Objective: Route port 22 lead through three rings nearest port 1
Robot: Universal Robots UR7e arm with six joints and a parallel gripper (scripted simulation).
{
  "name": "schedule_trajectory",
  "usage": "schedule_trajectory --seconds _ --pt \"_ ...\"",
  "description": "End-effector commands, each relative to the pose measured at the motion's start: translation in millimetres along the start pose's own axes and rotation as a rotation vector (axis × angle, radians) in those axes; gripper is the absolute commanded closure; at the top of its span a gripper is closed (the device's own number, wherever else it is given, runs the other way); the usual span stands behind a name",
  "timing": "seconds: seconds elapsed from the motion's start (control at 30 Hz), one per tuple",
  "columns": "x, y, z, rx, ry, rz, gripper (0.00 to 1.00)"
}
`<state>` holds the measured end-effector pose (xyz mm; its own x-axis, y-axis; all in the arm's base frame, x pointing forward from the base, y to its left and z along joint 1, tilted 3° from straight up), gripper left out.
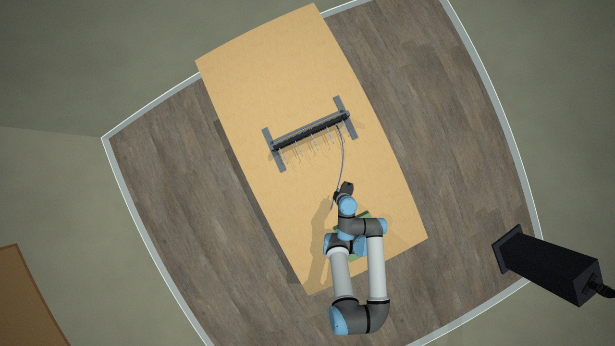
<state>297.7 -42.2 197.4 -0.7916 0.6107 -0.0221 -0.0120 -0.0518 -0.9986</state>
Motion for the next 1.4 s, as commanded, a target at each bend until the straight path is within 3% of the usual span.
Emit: schedule_trajectory --seconds 0.0,0.93,1.37 --pt "-0.2 -0.3 0.0 0.000 -0.001 0.001 0.33" --pt "-0.2 0.6 0.0 0.000 -0.001 0.001 0.33" --pt "-0.3 19.8 0.4 -0.001 -0.001 0.001 0.33"
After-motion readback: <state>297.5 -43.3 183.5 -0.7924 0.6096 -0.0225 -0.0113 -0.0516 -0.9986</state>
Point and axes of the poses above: the point where the finger pads meet when closed, its own y axis out along the fingers, its own z axis across the jaws, x = y × z, the point moved 10 cm from there along -y, back along the fingers, and after that the axes turned 8 degrees about -y, right-handed, at the moved point
